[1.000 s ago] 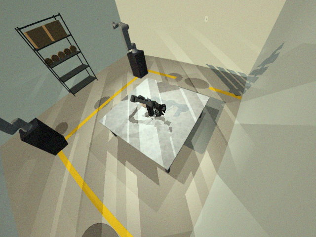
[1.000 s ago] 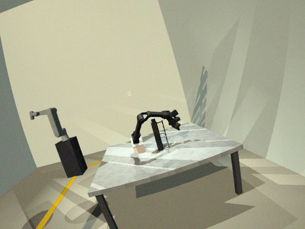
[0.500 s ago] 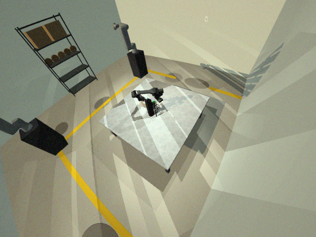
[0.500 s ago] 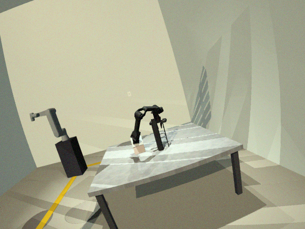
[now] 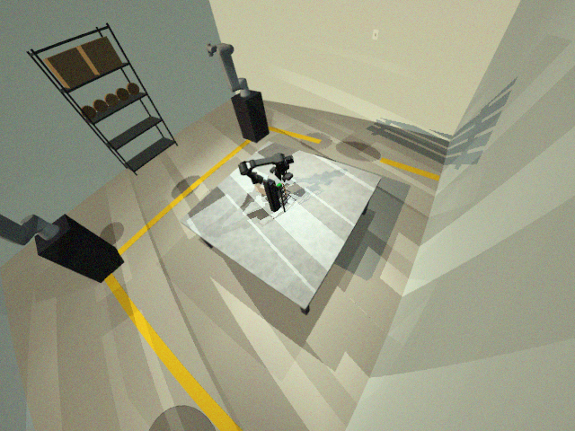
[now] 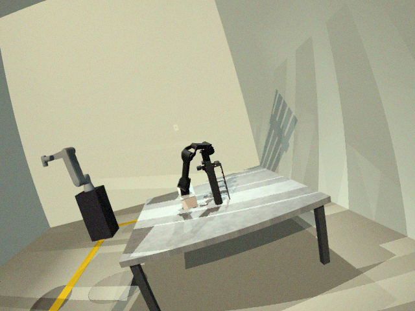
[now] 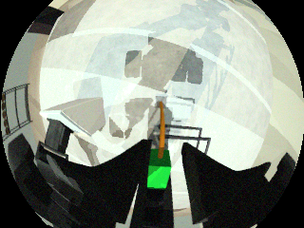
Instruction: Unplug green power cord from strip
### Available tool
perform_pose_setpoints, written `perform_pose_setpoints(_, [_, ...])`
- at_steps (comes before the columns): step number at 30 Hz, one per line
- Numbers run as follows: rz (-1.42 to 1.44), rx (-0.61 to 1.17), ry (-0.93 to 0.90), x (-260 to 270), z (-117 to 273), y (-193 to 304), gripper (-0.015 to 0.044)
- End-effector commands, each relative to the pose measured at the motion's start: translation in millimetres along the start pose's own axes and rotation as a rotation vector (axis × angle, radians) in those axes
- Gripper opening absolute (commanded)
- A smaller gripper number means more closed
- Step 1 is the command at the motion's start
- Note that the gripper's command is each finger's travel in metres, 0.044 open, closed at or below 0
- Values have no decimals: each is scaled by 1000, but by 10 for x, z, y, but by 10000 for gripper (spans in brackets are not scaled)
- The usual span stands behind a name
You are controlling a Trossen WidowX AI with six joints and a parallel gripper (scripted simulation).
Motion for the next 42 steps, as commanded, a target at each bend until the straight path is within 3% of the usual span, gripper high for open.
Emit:
perform_pose_setpoints(1, [9, 5, 1, 3, 2, 29, 160])
perform_pose_setpoints(38, [9, 7, 1, 23, -118, 398, 160])
perform_pose_setpoints(42, [7, 9, -6, 18, -99, 392, 55])
Point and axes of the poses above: the point midway between the two fingers, 35 mm back from their tips, its own z axis back along the fingers, its own x axis across the jaws, y = z × x, the point moved 9 cm from there along z, back along the fingers, and after that the axes turned 2 degrees about z, right-handed, at the moved point
